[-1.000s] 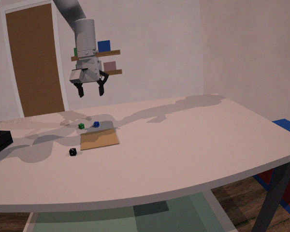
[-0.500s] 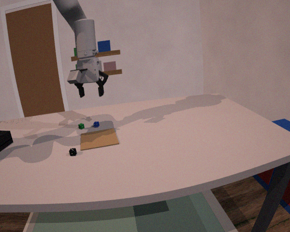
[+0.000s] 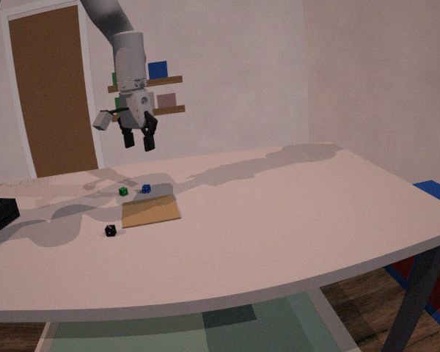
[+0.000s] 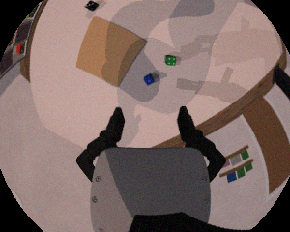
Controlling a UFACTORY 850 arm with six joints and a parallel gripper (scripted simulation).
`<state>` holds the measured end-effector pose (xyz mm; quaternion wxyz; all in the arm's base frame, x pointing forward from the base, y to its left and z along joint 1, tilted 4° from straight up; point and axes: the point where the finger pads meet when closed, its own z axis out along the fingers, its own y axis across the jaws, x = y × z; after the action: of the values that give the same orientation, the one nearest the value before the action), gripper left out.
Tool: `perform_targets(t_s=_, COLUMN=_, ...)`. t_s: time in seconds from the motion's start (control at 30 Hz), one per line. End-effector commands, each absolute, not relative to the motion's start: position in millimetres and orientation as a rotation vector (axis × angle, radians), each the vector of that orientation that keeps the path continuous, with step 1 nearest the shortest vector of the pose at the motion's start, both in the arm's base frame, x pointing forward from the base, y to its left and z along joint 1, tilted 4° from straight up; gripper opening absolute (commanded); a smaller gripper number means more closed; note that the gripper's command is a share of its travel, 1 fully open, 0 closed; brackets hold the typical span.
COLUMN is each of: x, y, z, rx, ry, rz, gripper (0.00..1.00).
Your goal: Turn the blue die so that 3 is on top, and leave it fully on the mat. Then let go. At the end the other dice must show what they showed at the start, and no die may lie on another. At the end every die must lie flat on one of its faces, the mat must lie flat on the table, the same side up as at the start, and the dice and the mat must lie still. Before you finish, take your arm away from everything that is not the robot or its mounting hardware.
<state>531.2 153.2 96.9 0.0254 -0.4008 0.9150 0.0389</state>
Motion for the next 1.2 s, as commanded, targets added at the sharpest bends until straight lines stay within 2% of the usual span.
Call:
perform_targets(t_s=0.0, x=532, y=154, z=95, rx=-1.017, ry=2.930, rz=0.093, gripper=1.00)
perform_targets(t_s=1.17, x=533, y=158, z=78, rx=0.666, ry=3.066, rz=0.111, gripper=1.00)
